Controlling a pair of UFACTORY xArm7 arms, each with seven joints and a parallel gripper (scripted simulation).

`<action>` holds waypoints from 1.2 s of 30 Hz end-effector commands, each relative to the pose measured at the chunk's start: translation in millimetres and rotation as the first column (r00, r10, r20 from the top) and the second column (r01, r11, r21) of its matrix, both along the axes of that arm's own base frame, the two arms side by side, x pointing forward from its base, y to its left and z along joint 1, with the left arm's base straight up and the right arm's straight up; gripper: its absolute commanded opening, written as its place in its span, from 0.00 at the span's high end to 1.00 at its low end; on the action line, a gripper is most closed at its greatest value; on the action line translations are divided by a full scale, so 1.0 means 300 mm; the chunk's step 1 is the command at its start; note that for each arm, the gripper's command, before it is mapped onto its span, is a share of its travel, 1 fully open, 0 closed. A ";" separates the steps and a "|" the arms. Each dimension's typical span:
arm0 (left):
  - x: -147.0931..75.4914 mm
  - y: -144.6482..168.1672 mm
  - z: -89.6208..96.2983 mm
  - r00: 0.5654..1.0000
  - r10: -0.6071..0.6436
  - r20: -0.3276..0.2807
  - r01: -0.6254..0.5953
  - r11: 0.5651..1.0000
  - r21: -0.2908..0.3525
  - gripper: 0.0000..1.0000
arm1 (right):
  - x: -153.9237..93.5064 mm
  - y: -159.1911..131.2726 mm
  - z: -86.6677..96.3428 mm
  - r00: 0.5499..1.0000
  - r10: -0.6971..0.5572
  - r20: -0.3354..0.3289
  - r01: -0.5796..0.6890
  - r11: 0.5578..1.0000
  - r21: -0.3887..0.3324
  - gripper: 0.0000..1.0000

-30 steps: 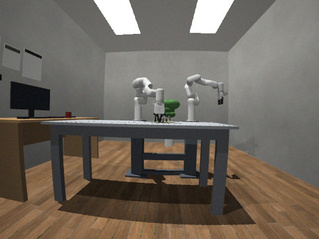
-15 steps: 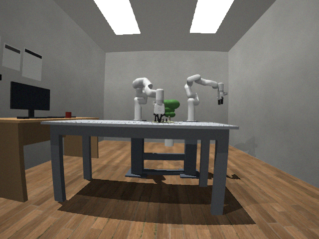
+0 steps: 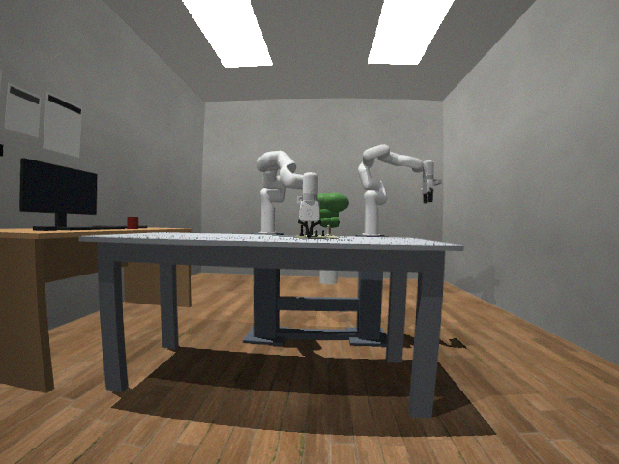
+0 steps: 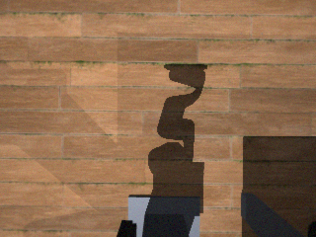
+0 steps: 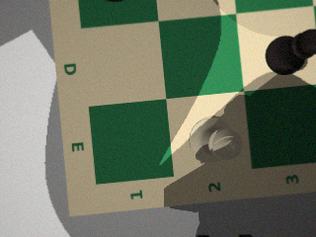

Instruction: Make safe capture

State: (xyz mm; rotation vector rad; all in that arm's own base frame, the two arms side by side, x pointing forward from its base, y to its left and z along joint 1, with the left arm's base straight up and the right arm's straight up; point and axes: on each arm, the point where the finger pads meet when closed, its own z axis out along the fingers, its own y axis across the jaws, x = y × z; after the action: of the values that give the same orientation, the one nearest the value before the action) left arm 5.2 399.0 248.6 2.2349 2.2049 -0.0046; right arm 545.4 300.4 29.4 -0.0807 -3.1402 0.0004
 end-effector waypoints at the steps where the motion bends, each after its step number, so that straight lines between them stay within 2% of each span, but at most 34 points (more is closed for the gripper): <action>1: 0.001 0.003 0.005 1.000 0.000 0.001 0.000 1.000 0.004 0.00 | 0.004 0.003 0.008 1.000 0.000 0.004 0.000 1.000 0.002 1.00; 36: 0.001 0.003 0.005 1.000 0.000 0.001 0.000 1.000 0.004 0.00 | 0.004 0.003 -0.006 1.000 0.000 0.004 0.000 1.000 0.002 1.00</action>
State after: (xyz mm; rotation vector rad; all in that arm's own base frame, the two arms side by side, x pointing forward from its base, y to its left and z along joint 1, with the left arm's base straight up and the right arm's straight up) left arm 5.2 399.0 248.6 2.2349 2.2049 -0.0046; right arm 545.4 300.4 25.5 -0.0807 -3.1402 0.0004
